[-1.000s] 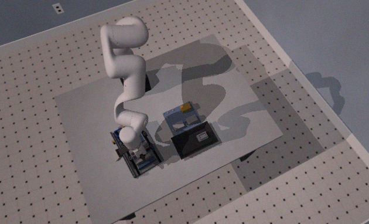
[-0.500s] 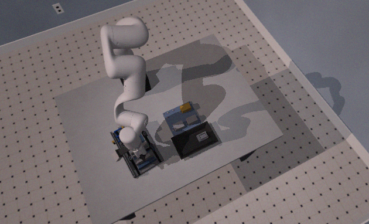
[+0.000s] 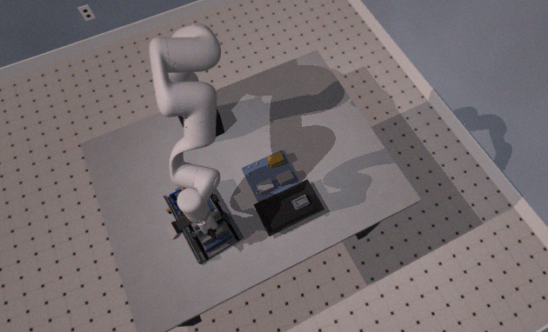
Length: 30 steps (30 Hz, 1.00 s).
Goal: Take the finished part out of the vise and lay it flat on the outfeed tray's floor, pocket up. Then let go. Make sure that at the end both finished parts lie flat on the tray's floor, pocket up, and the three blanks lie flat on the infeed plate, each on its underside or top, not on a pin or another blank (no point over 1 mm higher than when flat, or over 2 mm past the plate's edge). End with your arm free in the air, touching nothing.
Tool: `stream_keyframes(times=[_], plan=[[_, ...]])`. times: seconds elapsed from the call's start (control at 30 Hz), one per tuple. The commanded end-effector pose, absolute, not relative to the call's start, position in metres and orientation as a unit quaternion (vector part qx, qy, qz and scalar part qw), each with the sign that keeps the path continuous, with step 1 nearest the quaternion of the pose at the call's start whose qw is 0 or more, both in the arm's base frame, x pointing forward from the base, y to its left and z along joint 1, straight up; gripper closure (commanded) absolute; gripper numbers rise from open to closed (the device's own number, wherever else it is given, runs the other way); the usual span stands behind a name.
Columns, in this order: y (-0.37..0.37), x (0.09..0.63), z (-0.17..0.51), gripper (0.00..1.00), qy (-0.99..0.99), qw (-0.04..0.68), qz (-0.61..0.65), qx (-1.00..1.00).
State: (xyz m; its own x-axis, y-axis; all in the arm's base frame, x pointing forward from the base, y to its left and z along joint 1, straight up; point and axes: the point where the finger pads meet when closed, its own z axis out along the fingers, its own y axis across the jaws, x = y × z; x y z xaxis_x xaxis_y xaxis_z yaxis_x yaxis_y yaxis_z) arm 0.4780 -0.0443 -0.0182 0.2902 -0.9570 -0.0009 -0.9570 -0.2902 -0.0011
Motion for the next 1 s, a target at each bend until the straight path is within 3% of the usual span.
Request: stream_keyframes(times=[0.0, 0.97], plan=[[-0.0445, 0.4796, -0.0168, 0.31, 0.596, 0.002, -0.002, -0.803], [-0.0445, 0.4797, -0.0242, 0.31, 0.596, 0.002, -0.002, -0.803]])
